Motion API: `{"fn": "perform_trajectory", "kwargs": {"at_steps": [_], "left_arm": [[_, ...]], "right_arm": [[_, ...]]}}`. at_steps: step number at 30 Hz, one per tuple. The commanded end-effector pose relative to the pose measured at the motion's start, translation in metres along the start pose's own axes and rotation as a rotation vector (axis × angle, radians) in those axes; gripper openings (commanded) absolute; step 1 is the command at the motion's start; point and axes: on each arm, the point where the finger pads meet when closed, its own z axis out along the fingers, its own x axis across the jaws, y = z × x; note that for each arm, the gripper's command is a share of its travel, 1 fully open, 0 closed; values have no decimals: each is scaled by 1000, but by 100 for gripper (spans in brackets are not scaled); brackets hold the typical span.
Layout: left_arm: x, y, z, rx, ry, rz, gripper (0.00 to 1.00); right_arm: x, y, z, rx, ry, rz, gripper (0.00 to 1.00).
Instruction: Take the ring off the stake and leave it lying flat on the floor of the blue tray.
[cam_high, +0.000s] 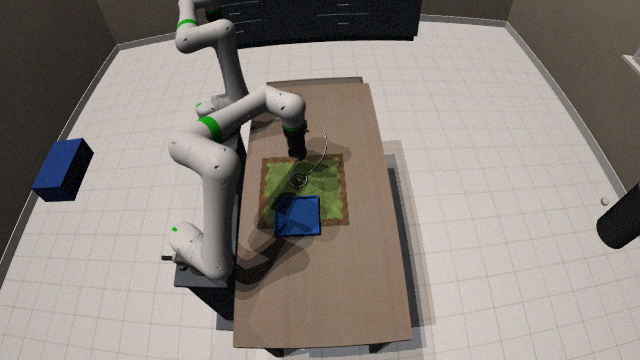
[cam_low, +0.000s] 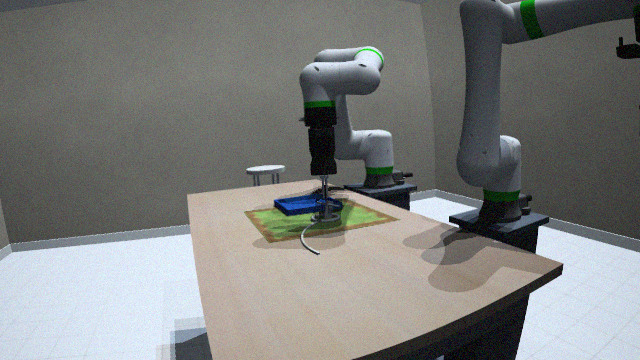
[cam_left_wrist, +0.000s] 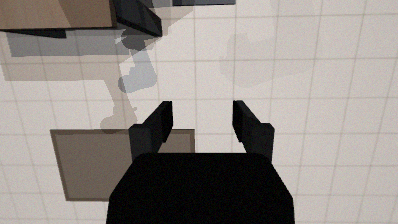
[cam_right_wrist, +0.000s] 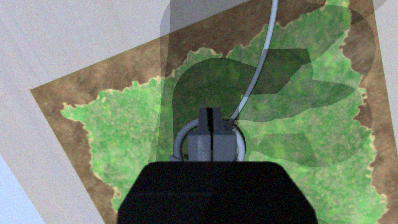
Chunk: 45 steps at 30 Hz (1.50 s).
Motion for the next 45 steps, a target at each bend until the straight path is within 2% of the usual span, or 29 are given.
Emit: {"fn": "perform_trajectory", "kwargs": {"at_steps": [1, 26, 45], "left_arm": [[0, 0, -1, -3, 0, 0, 100], [0, 0, -1, -3, 0, 0, 100], [0, 0, -1, -3, 0, 0, 100]], "right_arm": [[0, -1, 3, 2, 1, 0, 0], [1, -1, 55, 2, 1, 0, 0], [1, -1, 65, 2, 1, 0, 0]]}}
